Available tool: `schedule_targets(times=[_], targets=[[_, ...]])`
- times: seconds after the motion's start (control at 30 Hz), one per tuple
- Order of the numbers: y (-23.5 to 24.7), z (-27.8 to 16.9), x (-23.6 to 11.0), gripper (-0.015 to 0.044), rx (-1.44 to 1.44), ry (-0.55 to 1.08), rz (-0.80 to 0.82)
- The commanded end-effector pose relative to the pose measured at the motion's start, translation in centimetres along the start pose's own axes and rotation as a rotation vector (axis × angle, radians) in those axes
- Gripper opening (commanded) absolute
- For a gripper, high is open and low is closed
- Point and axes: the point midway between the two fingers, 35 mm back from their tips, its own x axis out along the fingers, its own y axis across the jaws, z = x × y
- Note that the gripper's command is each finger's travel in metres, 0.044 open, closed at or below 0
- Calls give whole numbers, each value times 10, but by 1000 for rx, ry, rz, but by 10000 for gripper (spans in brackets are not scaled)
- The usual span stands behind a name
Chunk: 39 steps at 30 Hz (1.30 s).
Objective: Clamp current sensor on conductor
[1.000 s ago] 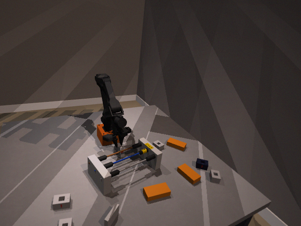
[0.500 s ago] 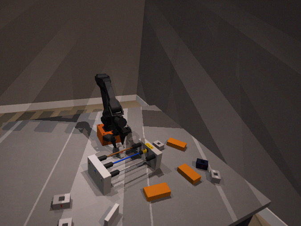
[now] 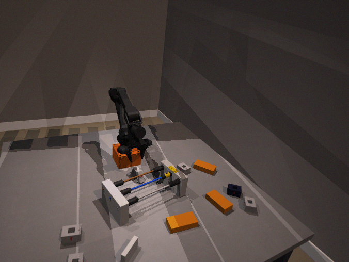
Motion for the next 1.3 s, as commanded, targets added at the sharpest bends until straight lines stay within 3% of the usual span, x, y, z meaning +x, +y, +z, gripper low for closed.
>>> schedule_targets(times=[0.0, 0.43, 1.27], targets=[[-1, 5, -4, 320, 271, 41, -11], [-2, 28, 1, 320, 1404, 162, -189], [-4, 24, 30, 320, 1419, 162, -193]])
